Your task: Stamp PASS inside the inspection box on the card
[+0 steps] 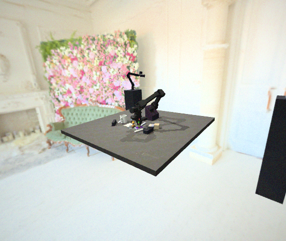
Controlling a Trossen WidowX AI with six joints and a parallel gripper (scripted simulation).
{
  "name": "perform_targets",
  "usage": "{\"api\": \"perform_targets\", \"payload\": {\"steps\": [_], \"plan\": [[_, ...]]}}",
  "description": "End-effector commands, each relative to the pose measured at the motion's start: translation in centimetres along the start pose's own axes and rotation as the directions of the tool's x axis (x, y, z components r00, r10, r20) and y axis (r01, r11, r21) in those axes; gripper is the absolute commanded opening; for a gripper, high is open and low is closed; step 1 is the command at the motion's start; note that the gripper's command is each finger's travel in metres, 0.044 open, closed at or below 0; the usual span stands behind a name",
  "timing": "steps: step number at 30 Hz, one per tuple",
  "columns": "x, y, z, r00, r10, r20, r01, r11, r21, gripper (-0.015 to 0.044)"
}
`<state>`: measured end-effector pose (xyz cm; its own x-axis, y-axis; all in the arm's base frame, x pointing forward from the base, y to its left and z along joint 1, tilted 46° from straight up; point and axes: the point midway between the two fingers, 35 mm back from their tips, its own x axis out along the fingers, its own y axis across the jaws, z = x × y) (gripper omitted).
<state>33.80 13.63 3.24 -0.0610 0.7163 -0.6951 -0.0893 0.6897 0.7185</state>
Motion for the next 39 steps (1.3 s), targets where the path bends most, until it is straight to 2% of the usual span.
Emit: {"api": "perform_targets", "payload": {"steps": [1,16,39], "plan": [[-0.2,0.0,0.0,1.0,0.002,-0.002,-0.002,1.0,-0.003,0.0],[-0.9,0.0,0.0,1.0,0.002,-0.002,-0.002,1.0,-0.003,0.0],[-4.6,-0.1,0.1,1.0,0.0,-0.002,0.0,1.0,-0.003,0.0]]}}
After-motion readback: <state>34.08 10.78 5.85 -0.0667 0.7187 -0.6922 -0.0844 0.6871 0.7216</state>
